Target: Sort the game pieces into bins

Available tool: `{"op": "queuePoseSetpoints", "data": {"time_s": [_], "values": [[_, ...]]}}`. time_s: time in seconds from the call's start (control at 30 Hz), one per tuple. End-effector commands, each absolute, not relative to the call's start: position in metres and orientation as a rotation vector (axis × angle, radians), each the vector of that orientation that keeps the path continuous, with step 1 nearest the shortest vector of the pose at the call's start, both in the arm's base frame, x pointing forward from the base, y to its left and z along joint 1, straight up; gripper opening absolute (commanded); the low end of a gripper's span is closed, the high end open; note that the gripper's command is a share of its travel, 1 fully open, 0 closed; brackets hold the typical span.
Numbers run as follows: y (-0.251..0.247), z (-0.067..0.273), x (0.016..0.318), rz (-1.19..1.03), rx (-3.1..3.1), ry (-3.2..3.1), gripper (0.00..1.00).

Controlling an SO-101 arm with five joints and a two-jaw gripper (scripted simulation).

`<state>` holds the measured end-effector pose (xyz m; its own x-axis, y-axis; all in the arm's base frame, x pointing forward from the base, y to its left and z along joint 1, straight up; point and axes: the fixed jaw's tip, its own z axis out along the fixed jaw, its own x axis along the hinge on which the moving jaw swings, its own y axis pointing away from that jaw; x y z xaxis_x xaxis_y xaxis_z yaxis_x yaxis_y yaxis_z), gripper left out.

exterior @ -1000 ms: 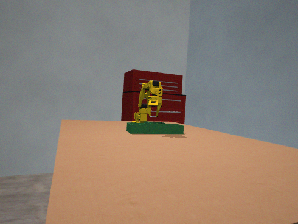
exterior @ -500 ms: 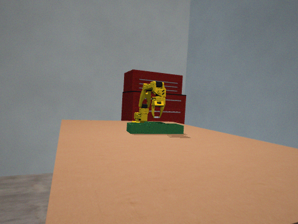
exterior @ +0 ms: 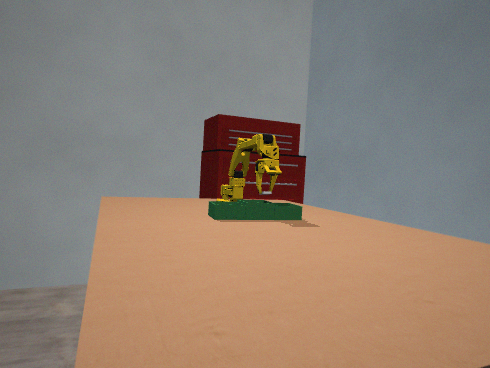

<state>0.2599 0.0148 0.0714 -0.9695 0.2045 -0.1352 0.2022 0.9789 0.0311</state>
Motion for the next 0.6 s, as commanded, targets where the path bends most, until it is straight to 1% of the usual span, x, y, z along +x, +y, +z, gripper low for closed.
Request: {"op": "queuePoseSetpoints", "data": {"time_s": [0.0,0.4,0.57], "values": [[0.018,0.082,0.267,0.039,0.272,2.929,0.0],[0.027,0.082,0.275,0.039,0.15,2.917,0.0],[0.037,0.082,0.282,0.038,0.011,2.897,0.0]]}}
